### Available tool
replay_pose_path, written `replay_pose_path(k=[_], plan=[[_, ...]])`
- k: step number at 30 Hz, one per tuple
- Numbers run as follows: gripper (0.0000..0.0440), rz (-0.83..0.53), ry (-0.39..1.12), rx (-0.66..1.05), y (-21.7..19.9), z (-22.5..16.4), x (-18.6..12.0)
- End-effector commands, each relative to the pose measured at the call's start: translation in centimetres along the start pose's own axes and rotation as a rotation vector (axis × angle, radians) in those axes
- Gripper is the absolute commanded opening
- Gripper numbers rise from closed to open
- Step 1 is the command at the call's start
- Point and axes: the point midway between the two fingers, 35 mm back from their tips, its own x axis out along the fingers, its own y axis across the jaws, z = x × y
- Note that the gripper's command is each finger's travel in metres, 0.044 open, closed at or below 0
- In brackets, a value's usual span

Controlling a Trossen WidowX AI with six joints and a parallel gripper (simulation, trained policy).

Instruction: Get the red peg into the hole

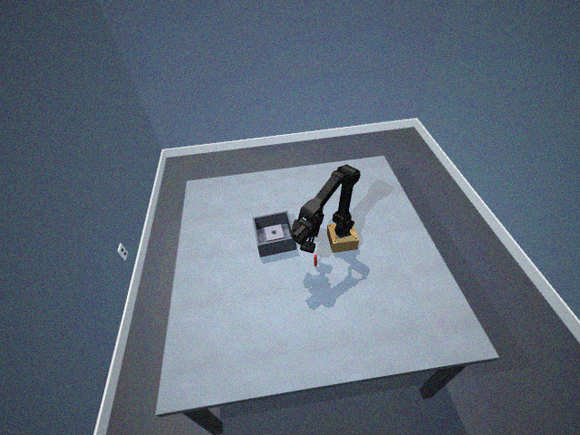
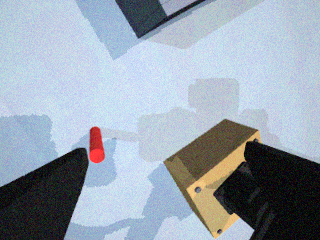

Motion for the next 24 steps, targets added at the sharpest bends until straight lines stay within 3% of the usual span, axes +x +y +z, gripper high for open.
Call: replay_pose_path(k=[1, 24], plan=[[0.044, -0.021, 0.022, 0.02, 0.5, -0.8, 0.9], [0.044, 0.002, 0.01, 0.079, 5.1, -3.3, 9.0]])
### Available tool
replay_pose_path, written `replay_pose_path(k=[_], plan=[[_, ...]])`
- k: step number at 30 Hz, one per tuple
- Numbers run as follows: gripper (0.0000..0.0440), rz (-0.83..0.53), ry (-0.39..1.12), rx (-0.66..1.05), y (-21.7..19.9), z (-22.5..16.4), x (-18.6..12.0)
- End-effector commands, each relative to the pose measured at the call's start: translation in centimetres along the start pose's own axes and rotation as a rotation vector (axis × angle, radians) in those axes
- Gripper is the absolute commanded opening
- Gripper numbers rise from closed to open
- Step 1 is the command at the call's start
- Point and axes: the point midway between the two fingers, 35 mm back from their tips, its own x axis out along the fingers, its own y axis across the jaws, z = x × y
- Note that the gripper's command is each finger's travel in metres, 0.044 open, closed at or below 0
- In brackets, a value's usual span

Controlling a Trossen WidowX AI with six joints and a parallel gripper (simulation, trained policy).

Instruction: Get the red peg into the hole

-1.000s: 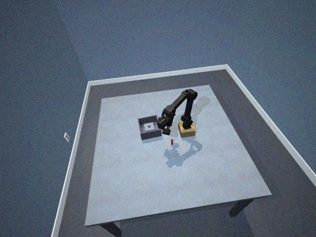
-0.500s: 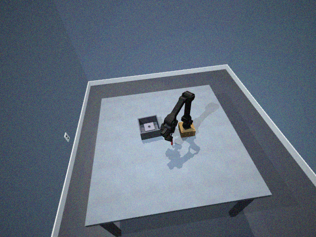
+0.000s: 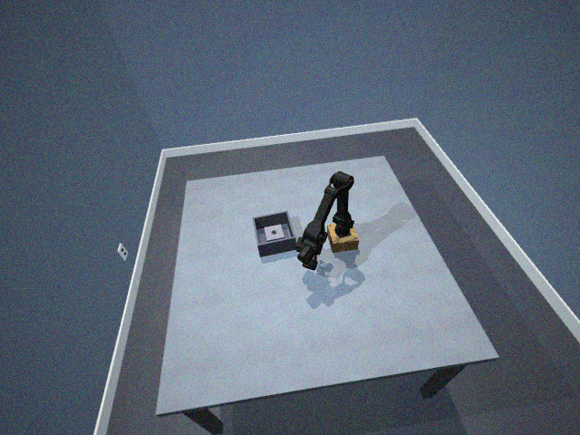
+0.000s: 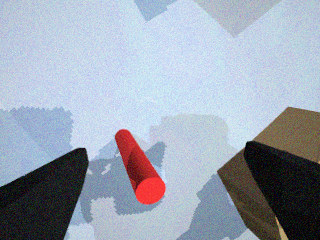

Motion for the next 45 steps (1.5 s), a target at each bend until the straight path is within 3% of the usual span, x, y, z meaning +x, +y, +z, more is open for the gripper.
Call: replay_pose_path(k=[1, 6, 22, 45], plan=[[0.044, 0.002, -0.01, 0.008, 0.3, -0.1, 1.3], [0.0414, 0.009, -0.014, 0.01, 0.6, -0.4, 2.9], [0.0012, -0.084, 0.026, -0.003, -0.3, -1.5, 5.5], [0.0, -0.09, -0.13, 0.039, -2.3, 5.0, -3.2]])
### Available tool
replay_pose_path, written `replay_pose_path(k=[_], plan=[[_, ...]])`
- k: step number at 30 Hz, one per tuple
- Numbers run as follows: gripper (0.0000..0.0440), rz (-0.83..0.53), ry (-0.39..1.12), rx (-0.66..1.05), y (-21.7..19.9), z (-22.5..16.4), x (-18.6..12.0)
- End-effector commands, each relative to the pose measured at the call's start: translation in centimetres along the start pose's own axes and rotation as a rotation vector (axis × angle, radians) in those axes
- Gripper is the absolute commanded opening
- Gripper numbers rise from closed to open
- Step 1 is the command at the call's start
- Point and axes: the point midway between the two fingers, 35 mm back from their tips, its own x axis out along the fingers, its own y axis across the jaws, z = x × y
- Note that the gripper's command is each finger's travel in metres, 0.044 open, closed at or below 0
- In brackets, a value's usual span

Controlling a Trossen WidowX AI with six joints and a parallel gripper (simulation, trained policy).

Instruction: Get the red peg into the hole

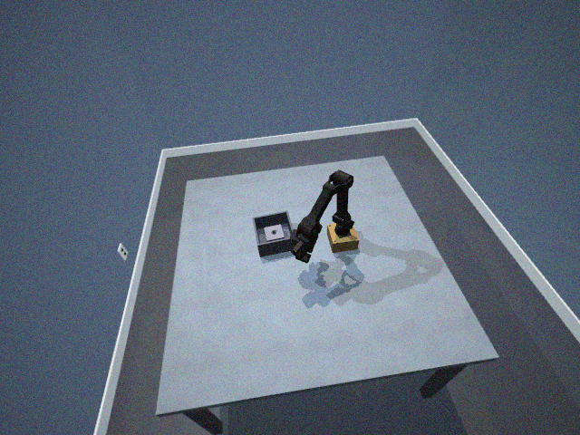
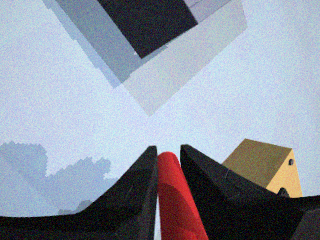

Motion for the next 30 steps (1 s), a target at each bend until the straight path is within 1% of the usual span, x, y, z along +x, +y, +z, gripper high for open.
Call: replay_pose_path(k=[1, 7, 15, 22, 30], plan=[[0.0, 0.008, -0.017, 0.028, -0.3, 1.3, -1.0], [0.0, 0.014, -0.035, 0.107, -1.0, 3.9, -1.8], [0.0, 0.031, -0.049, 0.217, -1.8, 7.6, -1.9], [0.0, 0.041, -0.049, 0.295, -2.7, 10.7, -1.2], [0.0, 0.057, -0.044, 0.352, -3.6, 14.1, 0.5]])
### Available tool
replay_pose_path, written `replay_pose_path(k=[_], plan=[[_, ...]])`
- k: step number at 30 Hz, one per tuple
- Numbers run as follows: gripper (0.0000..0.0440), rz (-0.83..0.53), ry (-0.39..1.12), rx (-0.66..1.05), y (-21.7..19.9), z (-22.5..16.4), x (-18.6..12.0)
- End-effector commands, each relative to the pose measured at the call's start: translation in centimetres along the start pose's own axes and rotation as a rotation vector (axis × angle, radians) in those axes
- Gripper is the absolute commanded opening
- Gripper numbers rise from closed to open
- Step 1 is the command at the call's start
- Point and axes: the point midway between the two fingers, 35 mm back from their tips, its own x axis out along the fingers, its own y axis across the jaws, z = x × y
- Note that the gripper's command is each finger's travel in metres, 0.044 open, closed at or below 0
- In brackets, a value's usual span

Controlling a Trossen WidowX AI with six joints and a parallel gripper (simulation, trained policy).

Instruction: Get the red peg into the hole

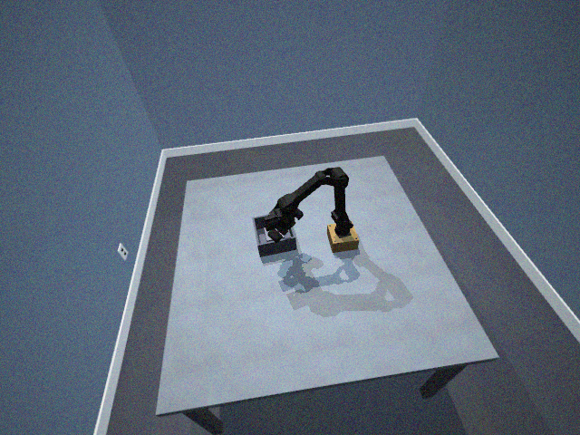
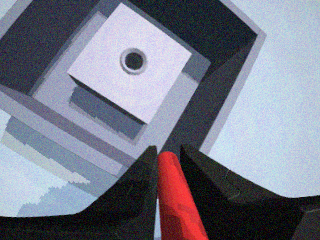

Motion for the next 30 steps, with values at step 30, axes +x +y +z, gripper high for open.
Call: replay_pose_path(k=[30], plan=[[0.0154, 0.129, 0.128, -0.116, 1.9, 6.3, 9.8]])
